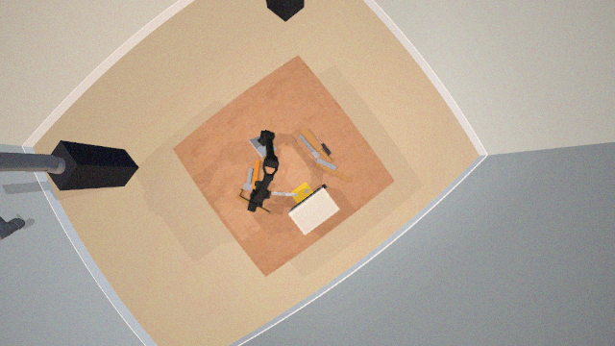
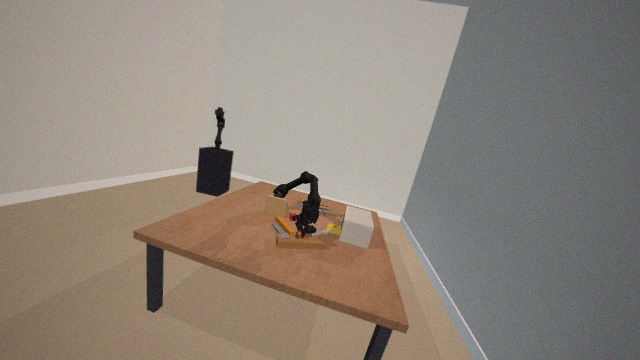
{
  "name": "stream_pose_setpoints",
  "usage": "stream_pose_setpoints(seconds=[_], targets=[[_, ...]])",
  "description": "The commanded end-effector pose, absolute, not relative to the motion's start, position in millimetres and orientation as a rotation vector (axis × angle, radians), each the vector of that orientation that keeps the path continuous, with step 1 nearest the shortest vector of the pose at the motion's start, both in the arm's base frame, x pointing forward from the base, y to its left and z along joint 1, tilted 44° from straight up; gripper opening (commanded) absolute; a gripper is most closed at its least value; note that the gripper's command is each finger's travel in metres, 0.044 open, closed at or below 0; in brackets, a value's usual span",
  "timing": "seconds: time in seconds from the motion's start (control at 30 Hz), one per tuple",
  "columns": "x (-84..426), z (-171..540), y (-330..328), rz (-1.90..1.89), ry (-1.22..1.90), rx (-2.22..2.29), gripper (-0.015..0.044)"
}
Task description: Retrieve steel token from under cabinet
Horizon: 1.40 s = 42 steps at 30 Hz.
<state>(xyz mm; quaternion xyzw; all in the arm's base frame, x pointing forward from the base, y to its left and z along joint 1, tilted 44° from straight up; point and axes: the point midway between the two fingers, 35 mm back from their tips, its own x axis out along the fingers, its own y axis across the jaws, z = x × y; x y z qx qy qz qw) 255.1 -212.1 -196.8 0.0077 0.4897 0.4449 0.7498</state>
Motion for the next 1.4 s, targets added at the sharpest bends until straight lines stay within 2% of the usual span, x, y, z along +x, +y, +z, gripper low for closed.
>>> stream_pose_setpoints(seconds=[0.0,0.37,0.63,1.37], targets=[[256,-196,-211,0.973,1.070,0.018,0.0157],[254,-179,-230,0.969,1.070,0.015,0.0440],[242,-124,-279,0.962,1.069,0.010,0.0440],[244,-134,-272,0.958,1.068,0.017,0.0440]])
